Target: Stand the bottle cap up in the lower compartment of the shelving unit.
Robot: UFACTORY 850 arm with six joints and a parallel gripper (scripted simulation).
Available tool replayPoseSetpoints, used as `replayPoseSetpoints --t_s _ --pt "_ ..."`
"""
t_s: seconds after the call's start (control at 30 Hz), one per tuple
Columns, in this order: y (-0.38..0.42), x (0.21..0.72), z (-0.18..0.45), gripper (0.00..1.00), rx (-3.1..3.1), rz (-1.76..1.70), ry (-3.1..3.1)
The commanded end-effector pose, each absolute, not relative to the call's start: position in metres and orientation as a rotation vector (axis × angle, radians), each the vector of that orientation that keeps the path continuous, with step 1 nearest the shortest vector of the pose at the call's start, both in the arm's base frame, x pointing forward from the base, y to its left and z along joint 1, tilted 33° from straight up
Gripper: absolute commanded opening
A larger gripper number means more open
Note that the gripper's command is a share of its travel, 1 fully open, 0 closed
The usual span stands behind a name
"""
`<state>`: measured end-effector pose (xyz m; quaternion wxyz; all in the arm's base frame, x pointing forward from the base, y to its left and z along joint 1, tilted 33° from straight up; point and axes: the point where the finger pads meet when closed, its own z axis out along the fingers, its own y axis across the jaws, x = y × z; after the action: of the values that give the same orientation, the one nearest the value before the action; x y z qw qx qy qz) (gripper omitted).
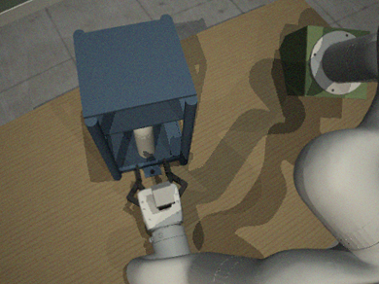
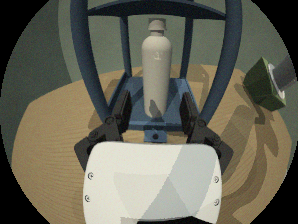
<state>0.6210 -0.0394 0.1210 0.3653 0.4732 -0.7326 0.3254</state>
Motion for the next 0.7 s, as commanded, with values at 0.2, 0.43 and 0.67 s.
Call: replayPoseSetpoints --t_s 0.2,0.43,0.67 --pt "-0.023 0.626 0.132 0.72 1.215 0.838 -1.885" --pt "-0.012 0.629 0.139 0.72 1.215 0.837 -1.885" --pt "-0.007 0.631 0.143 0.72 1.215 0.838 -1.885"
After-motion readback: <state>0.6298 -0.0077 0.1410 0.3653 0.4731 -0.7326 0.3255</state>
